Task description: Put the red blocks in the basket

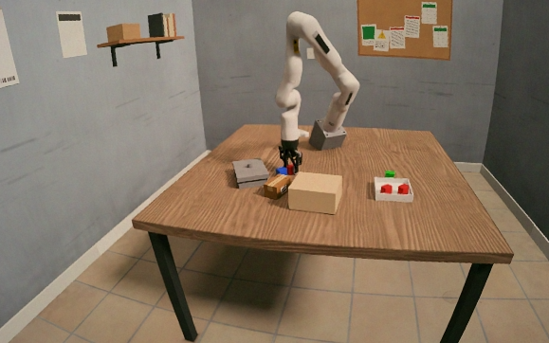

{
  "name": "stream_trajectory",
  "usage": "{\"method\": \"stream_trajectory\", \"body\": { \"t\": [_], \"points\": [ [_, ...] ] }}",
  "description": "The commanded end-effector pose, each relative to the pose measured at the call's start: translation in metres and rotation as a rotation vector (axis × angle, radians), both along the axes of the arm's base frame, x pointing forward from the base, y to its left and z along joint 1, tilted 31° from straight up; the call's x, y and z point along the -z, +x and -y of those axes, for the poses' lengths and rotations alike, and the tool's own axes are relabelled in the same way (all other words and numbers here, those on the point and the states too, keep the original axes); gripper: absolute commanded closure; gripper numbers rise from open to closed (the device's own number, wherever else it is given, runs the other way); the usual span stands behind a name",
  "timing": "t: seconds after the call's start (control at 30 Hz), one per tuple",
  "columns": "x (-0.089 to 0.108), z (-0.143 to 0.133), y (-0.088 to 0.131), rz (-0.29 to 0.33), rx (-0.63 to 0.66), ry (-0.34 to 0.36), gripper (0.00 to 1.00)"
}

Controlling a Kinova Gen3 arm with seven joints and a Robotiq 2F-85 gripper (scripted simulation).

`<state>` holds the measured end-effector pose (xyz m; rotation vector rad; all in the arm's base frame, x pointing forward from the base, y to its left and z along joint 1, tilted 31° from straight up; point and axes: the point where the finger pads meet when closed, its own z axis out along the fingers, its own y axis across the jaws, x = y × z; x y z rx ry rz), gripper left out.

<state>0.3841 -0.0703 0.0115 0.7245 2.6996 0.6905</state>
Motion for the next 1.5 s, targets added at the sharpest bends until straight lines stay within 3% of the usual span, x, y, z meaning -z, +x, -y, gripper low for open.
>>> {"method": "stream_trajectory", "body": {
  "t": [0.0, 0.63, 0.67, 1.47],
  "points": [
    [0.0012, 0.0008, 0.0021, 0.002, -0.003, -0.006, 0.30],
    [0.0012, 0.0008, 0.0021, 0.002, -0.003, -0.006, 0.30],
    [0.0012, 0.0008, 0.0021, 0.002, -0.003, -0.006, 0.90],
    [0.0013, 0.0008, 0.0020, 0.002, -0.003, -0.006, 0.90]
  ]
}}
